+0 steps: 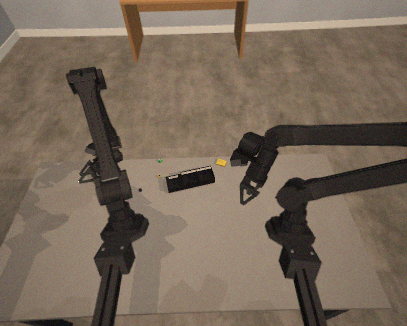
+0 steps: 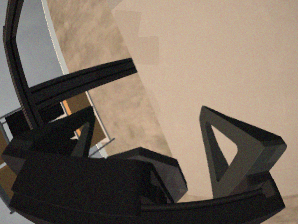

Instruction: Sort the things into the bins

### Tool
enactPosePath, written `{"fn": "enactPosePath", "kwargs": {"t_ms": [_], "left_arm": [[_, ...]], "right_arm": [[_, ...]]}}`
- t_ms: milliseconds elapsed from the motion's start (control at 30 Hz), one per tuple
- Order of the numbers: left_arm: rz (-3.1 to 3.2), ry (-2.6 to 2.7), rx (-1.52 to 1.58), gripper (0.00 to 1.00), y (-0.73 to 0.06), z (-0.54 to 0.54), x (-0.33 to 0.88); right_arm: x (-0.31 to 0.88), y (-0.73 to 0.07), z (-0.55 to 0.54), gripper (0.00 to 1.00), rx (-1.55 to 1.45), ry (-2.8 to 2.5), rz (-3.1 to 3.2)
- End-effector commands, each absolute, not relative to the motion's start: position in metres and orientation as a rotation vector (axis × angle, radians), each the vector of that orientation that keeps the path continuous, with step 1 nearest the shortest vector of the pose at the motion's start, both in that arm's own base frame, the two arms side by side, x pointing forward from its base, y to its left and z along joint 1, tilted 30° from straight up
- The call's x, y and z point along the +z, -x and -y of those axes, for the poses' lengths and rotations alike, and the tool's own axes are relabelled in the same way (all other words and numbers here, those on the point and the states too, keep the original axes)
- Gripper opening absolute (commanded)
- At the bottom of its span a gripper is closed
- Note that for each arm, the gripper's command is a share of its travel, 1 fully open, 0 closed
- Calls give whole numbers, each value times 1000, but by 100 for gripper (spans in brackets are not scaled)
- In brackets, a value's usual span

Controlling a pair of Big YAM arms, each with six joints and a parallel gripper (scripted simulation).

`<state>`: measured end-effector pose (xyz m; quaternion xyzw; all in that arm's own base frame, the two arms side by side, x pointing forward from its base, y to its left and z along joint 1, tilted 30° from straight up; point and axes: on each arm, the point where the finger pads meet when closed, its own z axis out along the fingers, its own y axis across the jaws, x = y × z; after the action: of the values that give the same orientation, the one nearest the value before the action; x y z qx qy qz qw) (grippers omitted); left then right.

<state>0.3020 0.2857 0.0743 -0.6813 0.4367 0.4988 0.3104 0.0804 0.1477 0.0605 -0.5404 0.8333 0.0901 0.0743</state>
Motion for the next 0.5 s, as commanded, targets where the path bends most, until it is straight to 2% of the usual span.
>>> {"fn": "enactPosePath", "kwargs": {"t_ms": [0,467], "left_arm": [[-1148,1800,1313,100,-302,-286,77],[-1148,1800,1313,100,-302,-286,77]], "right_arm": [[63,-84,-150,100,287,1583,-2496],[63,-94,-145,100,278,1498,-2542]]}}
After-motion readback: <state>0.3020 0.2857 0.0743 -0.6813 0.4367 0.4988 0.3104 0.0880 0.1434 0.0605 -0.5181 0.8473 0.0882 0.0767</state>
